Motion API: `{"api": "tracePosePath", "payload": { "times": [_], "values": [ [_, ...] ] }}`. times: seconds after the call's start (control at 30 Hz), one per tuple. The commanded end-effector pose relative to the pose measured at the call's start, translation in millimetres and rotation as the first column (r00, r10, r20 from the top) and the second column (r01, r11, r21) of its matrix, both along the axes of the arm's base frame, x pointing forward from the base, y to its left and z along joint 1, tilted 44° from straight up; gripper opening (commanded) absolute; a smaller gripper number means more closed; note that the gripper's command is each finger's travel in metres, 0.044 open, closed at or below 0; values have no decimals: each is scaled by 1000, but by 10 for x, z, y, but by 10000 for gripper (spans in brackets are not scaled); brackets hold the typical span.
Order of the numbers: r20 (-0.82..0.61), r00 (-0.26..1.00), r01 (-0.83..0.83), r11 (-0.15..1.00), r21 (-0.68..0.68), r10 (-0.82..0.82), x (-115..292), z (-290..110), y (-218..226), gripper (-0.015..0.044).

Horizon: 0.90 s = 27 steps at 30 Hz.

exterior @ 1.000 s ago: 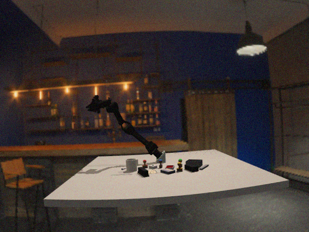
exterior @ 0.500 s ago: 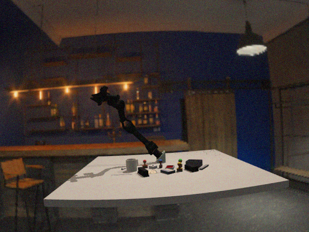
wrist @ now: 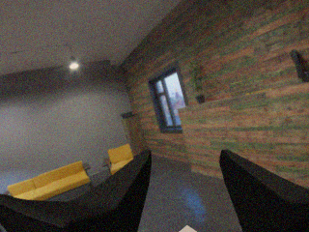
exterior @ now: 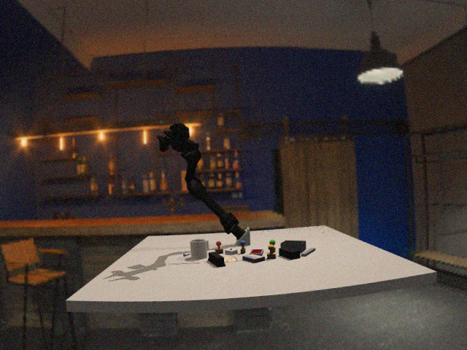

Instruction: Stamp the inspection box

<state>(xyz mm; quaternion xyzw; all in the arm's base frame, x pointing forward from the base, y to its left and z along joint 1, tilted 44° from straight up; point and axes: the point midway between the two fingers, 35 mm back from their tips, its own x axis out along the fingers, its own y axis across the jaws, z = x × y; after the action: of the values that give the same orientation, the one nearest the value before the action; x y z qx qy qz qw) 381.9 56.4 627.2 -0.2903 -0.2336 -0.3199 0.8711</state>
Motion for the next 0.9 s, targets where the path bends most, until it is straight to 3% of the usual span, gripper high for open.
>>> {"api": "tracePosePath", "payload": {
  "times": [0.0,0.43,0.87],
  "values": [
    [-109,988,-105,994,14,106,381,-392,276,228],
    [-495,800,-266,940,216,340,1250,-2105,989,228],
    [-786,454,-58,894,444,419,1283,-4159,1265,228]
  ]
}}
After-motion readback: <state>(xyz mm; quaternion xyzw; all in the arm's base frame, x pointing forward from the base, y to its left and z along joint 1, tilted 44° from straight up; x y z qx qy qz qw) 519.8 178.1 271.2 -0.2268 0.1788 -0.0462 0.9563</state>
